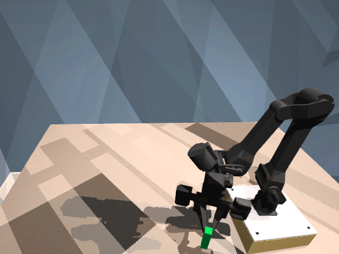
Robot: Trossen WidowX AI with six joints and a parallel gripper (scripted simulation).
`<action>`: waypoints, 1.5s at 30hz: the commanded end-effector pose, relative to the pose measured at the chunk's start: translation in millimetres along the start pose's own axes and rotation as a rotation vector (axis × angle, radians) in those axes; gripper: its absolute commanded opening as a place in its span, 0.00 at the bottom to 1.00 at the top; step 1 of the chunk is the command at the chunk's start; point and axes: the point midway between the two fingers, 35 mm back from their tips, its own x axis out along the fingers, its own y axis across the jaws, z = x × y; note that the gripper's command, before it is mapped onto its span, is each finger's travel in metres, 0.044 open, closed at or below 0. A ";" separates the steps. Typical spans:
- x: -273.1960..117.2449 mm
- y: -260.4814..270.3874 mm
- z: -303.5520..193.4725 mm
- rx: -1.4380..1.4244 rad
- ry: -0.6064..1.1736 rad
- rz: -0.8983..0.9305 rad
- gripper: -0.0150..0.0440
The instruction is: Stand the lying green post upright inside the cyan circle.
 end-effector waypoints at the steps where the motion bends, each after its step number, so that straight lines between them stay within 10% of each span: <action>1: -0.1 0.7 -0.1 -0.005 -0.003 0.003 0.29; 45: 7.5 0.4 -85.1 -0.003 -0.002 0.003 0.29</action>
